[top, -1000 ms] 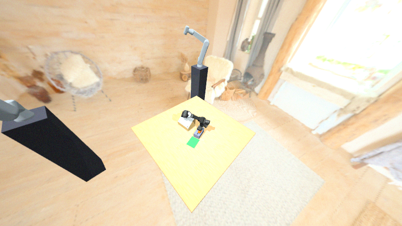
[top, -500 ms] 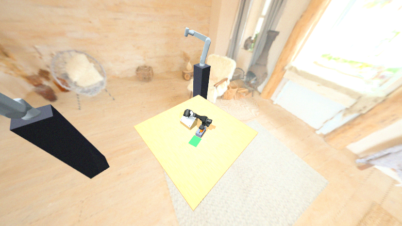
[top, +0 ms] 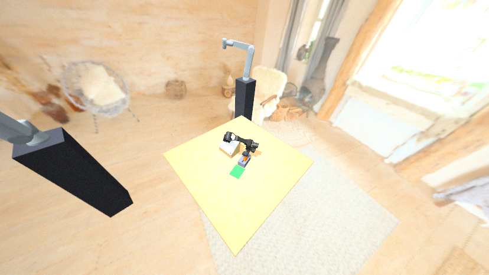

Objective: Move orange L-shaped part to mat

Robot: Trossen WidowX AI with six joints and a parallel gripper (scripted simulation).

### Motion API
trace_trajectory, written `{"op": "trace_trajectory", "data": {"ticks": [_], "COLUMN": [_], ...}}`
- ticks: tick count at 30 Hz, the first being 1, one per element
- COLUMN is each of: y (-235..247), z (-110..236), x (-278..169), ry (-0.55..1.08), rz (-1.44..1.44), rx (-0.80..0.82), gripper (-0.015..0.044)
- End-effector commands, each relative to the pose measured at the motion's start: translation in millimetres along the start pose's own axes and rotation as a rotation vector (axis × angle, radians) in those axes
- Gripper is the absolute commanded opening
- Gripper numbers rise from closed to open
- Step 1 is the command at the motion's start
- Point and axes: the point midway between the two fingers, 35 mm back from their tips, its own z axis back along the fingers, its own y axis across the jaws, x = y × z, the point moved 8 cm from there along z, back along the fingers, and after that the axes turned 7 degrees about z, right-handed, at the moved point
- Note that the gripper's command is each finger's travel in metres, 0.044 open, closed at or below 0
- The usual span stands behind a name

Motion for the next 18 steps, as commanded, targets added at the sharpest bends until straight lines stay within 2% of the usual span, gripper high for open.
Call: {"op": "trace_trajectory", "data": {"ticks": [1, 3, 5, 18], "y": [-4, -8, -10, -9], "z": [42, 73, 85, 82], "x": [4, 1, -1, -1], "ry": [-0.019, -0.018, -0.017, -0.015], "rz": [-0.009, -0.009, -0.009, -0.004], "rx": [0.006, 0.006, 0.005, 0.001], "gripper": [0.018, 0.018, 0.018, 0.018]}}
